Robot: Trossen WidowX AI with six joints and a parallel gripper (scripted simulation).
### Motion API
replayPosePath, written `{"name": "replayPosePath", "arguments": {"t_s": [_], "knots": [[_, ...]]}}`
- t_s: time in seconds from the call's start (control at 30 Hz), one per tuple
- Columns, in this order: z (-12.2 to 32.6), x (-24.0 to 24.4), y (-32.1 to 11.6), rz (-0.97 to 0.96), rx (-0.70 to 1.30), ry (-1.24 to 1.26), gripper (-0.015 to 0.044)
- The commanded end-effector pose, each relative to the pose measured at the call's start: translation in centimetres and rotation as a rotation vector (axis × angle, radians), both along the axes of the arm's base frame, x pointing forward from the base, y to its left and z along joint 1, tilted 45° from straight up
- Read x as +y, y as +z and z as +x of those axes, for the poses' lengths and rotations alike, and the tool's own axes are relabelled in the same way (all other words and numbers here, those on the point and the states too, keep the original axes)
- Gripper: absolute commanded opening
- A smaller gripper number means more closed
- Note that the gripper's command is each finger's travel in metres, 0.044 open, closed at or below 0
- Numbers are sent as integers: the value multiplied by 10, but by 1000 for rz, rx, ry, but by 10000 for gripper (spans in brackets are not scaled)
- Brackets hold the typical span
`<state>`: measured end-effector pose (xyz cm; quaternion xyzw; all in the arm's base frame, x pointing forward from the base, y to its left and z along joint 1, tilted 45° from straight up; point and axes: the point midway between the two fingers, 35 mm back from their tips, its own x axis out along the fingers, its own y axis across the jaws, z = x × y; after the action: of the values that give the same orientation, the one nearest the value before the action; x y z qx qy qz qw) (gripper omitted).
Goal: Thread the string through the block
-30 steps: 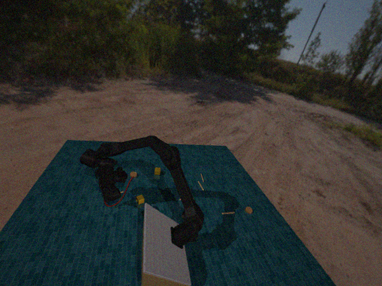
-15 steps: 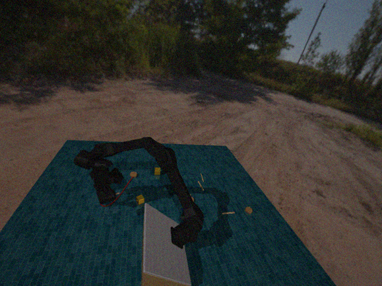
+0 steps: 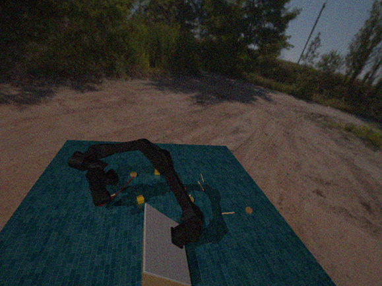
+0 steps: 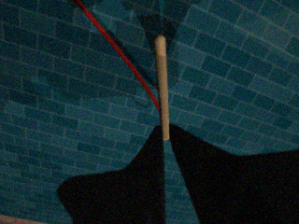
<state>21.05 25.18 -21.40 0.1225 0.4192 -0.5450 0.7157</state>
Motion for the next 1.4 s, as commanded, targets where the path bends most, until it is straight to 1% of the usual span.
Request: {"name": "replayPosePath", "arguments": {"t_s": [0.0,0.47,1.37], "knots": [[-3,4,-2,4,-1,-4,0],[-9,10,-9,9,0,-7,0],[-20,-19,-14,6,1,-6,0]]}}
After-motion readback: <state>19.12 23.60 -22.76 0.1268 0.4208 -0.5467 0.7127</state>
